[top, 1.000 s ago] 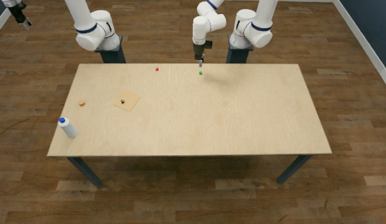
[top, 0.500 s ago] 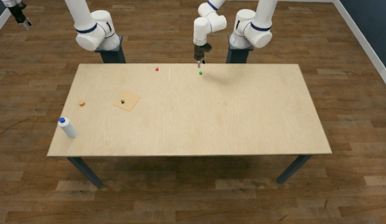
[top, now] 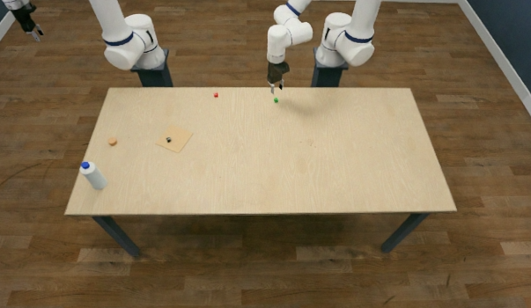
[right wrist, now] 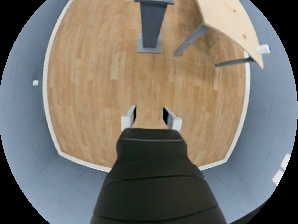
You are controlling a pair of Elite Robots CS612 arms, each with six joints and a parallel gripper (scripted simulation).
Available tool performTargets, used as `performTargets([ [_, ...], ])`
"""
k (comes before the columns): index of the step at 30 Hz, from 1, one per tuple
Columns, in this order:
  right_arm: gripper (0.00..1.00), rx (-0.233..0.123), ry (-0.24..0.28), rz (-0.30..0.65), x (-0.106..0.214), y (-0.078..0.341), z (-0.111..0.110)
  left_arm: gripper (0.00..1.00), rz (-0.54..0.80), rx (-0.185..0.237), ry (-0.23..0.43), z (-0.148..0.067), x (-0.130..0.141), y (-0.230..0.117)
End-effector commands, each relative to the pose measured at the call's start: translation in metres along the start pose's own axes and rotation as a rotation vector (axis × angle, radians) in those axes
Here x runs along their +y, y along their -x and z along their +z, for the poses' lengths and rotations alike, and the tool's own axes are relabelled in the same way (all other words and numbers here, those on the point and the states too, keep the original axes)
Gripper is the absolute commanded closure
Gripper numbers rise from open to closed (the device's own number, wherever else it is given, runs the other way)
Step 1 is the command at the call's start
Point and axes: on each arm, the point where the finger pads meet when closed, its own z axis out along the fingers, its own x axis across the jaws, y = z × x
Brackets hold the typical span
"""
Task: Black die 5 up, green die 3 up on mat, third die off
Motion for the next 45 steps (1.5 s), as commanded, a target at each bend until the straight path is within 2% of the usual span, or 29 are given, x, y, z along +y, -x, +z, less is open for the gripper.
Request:
performTargets([
  [1,0.0,0.0,0.002,0.0,0.001,0.0,-0.001,0.0,0.017,0.001,0.001,0.0,0.0,-0.001],
  [2,0.0,0.0,0.002,0.0,0.001,0.0,-0.001,0.0,0.017,0.001,0.001,0.0,0.0,-0.001],
  [3,0.0,0.0,0.002,0.0,0.001,0.0,-0.001,0.3,0.017,0.001,0.001,0.0,0.0,-0.001],
  [35,0.0,0.0,0.002,0.0,0.001,0.0,-0.001,0.3,0.017,0.001,0.001,0.003,0.0,-0.001],
  [45,0.0,0.0,0.002,0.0,0.001,0.0,-0.001,0.3,0.018,0.001,0.001,0.013,0.0,-0.001],
])
